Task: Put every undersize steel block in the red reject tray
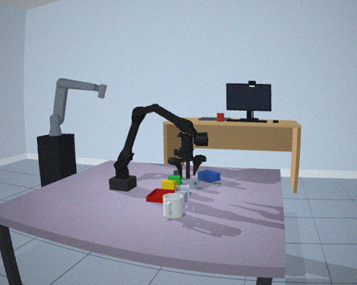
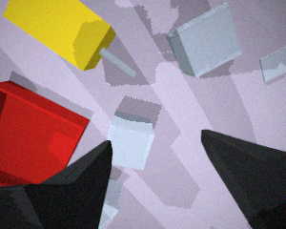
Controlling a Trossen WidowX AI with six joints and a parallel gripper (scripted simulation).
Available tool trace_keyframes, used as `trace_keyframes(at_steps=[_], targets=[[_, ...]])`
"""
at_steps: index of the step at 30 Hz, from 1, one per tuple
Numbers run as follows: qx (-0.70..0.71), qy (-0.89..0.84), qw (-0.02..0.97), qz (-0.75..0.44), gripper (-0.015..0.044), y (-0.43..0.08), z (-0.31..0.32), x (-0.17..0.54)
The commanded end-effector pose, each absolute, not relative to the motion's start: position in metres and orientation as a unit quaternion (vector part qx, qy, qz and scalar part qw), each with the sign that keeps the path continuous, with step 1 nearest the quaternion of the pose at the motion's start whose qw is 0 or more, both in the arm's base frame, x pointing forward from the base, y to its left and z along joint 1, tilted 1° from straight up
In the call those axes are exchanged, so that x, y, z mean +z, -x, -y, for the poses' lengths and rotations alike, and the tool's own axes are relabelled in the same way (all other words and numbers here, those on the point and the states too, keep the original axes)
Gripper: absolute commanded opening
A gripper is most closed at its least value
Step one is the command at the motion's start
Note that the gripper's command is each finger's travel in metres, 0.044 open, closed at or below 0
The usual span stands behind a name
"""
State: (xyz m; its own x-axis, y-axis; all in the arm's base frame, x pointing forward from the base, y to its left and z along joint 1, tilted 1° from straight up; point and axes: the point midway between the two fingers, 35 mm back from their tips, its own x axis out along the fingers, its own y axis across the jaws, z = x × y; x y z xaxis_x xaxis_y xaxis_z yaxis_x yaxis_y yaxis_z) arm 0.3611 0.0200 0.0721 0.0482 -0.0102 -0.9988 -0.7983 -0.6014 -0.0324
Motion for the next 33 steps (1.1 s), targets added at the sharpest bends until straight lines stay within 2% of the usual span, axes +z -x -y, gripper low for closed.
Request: trace_keyframes(at_steps=[1, 5, 7, 33], targets=[[0.551, 0.582, 0.427, -0.419, 0.0325, -0.372, 0.049, 0.074], [0.479, 0.509, 0.509, -0.502, 0.0325, -0.37, 0.111, 0.076], [0.461, 0.492, 0.526, -0.519, 0.0325, -0.368, 0.123, 0.076], [0.459, 0.489, 0.528, -0.521, 0.0325, -0.371, 0.125, 0.044]])
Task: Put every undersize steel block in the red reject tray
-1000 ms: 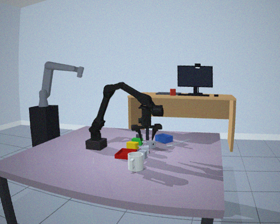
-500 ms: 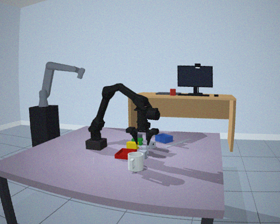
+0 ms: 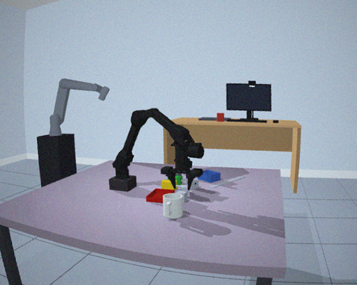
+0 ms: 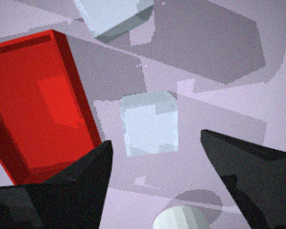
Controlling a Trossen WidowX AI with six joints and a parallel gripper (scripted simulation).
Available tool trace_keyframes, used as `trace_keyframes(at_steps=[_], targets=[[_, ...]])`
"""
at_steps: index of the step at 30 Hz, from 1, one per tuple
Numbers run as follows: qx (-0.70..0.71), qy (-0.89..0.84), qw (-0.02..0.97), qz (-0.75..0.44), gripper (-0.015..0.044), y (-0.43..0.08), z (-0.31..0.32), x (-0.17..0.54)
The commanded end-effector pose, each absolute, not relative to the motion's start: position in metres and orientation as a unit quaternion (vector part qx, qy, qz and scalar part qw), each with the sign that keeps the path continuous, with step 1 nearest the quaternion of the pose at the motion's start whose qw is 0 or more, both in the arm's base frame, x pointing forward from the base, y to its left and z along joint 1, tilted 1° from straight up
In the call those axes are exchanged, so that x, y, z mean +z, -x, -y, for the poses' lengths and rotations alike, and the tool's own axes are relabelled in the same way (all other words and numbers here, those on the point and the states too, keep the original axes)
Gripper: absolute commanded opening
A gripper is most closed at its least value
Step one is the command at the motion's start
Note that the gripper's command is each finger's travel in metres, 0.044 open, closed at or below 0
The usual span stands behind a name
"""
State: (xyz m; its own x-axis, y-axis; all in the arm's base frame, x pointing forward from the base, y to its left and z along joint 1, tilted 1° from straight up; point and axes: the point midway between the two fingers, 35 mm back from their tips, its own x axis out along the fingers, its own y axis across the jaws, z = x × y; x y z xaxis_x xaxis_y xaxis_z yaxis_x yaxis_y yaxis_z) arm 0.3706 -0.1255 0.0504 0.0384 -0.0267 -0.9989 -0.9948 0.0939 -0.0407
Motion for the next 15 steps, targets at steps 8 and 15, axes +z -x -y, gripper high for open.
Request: trace_keyframes(at_steps=[8, 15], targets=[[0.459, 0.489, 0.528, -0.521, 0.0325, -0.371, 0.126, 0.031], [0.459, 0.489, 0.528, -0.521, 0.0325, -0.371, 0.125, 0.019]])
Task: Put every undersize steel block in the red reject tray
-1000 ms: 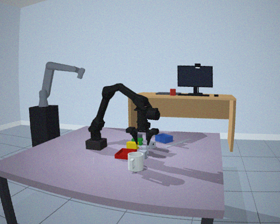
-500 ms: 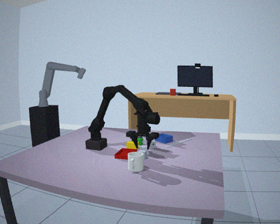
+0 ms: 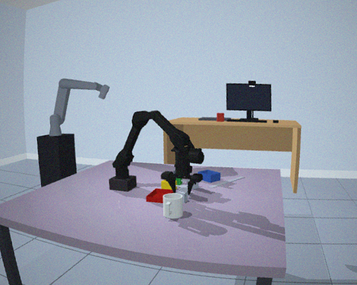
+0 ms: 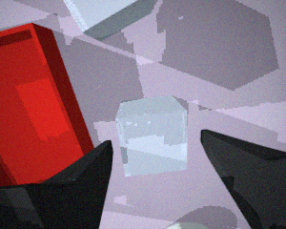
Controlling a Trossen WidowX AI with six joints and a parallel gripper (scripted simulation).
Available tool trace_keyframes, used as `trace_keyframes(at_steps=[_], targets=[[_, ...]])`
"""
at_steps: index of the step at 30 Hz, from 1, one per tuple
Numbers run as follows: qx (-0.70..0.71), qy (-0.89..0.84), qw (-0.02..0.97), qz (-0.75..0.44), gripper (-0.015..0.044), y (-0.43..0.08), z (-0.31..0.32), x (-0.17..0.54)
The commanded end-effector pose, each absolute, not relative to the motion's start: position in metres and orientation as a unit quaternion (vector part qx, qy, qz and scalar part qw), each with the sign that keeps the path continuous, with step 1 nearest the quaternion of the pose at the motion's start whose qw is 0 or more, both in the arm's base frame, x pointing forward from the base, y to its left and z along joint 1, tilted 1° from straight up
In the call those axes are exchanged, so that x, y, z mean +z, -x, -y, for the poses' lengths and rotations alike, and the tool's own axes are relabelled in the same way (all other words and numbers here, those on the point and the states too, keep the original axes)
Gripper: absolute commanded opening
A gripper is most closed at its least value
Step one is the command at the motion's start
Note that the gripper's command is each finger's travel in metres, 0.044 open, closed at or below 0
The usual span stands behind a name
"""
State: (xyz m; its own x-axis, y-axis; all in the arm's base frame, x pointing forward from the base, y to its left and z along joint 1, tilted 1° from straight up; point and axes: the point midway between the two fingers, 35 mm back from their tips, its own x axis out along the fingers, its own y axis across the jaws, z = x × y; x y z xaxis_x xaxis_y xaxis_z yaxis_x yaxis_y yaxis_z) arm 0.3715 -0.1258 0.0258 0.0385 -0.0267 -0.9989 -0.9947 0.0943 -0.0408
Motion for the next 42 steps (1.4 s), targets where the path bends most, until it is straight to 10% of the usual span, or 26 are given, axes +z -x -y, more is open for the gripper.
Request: trace_keyframes(at_steps=[1, 17, 36, 42], targets=[[0.459, 0.489, 0.528, -0.521, 0.0325, -0.371, 0.125, 0.018], [0.459, 0.489, 0.528, -0.521, 0.0325, -0.37, 0.125, -0.004], [0.459, 0.49, 0.528, -0.52, 0.0003, -0.37, 0.124, 0.053], [0.459, 0.489, 0.528, -0.521, 0.0, -0.358, 0.12, 0.075]])
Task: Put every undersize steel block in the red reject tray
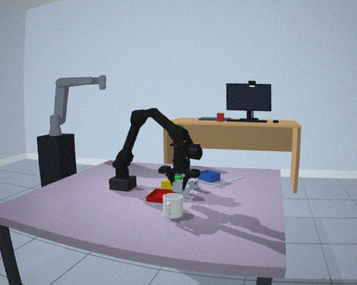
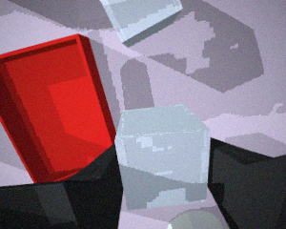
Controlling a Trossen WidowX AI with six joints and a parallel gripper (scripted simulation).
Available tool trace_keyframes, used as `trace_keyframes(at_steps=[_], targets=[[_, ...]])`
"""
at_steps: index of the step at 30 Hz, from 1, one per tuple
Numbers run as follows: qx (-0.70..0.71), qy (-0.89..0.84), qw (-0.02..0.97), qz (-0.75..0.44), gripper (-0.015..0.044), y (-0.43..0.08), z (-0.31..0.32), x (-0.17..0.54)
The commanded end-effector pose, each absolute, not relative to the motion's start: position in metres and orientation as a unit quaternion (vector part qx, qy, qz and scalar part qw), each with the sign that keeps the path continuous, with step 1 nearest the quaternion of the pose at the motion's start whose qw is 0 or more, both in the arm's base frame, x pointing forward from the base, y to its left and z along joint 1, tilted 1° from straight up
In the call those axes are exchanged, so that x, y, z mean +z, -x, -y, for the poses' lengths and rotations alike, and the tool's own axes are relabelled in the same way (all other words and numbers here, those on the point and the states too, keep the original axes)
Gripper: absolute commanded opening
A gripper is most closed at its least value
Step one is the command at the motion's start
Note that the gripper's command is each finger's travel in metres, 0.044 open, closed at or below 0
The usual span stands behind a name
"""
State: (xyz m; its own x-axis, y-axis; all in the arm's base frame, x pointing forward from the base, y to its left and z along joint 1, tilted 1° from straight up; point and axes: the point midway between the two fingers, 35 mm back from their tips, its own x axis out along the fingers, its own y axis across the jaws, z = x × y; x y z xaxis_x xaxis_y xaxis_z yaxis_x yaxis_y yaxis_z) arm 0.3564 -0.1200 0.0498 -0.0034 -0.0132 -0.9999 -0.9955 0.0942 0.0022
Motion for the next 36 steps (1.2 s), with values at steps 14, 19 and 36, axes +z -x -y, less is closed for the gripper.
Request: trace_keyframes(at_steps=[14, 19, 36], targets=[[0.455, 0.481, 0.533, -0.527, 0.0, -0.296, 0.087, 0.076], [0.452, 0.476, 0.536, -0.53, 0.0, -0.263, 0.071, 0.07], [0.452, 0.476, 0.536, -0.531, 0.0, -0.26, 0.07, 0.046]])
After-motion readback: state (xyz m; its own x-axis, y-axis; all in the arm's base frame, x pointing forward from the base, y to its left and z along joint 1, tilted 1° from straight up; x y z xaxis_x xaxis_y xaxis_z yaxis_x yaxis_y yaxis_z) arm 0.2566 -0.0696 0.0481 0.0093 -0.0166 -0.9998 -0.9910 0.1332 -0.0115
